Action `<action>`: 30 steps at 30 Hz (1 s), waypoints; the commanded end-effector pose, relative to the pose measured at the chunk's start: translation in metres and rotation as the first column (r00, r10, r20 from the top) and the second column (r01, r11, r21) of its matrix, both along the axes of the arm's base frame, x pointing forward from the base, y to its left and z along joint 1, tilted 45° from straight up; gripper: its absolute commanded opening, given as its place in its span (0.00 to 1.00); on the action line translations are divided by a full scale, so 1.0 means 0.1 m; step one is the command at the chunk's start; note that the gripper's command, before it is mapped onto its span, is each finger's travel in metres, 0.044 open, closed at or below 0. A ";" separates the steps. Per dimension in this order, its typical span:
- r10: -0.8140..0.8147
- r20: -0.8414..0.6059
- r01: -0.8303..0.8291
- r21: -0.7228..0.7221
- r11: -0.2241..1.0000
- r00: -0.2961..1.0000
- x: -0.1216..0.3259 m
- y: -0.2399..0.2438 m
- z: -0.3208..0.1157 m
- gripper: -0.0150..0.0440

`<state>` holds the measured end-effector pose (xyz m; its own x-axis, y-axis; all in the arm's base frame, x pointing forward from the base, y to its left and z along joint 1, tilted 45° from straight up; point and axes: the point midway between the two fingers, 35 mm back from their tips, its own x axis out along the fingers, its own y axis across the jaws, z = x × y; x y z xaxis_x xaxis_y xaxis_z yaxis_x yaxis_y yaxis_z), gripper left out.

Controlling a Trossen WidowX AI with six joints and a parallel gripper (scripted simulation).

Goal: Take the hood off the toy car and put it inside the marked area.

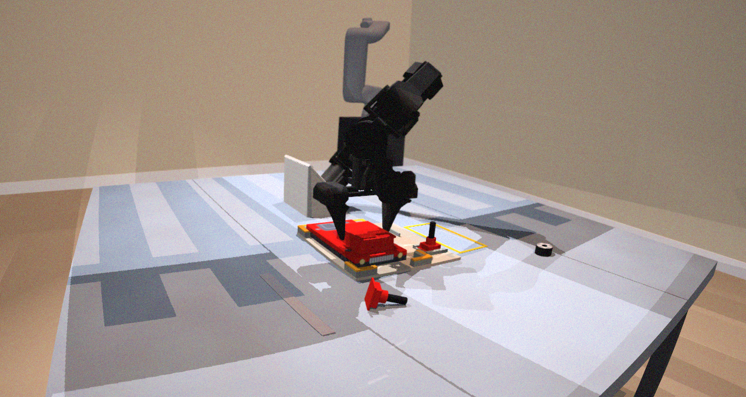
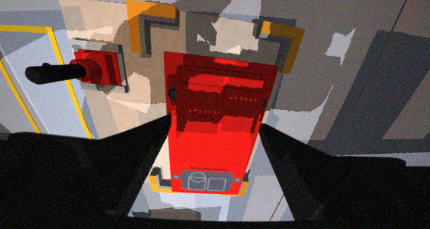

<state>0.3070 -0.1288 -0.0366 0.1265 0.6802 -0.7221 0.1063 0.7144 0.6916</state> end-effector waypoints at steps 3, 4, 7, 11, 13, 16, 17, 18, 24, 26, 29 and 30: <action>-0.003 -0.001 0.003 0.006 1.000 1.000 0.00 0.04 -0.03 1.00; -0.003 -0.001 0.003 0.006 1.000 1.000 0.00 0.04 -0.03 1.00; 0.000 0.000 0.000 0.000 1.000 1.000 0.00 0.01 -0.01 0.87; 0.000 0.000 0.000 0.000 1.000 1.000 0.00 0.01 -0.01 0.82; 0.000 0.000 0.000 0.000 1.000 1.000 0.00 0.01 -0.01 0.80; 0.000 0.000 0.000 0.000 1.000 1.000 0.00 0.01 -0.01 0.76; 0.000 0.000 0.000 0.000 1.000 1.000 0.00 0.01 -0.01 0.75; 0.000 0.000 0.000 0.000 1.000 1.000 0.00 0.01 -0.01 0.71; 0.000 0.000 0.000 0.000 1.000 1.000 0.00 -0.01 0.01 0.44; 0.000 0.000 0.000 0.000 1.000 1.000 0.00 -0.02 0.01 0.35; -0.001 0.000 0.001 0.000 1.000 1.000 0.00 -0.03 0.03 0.25; -0.001 0.000 0.001 0.000 1.000 1.000 0.00 -0.03 0.03 0.25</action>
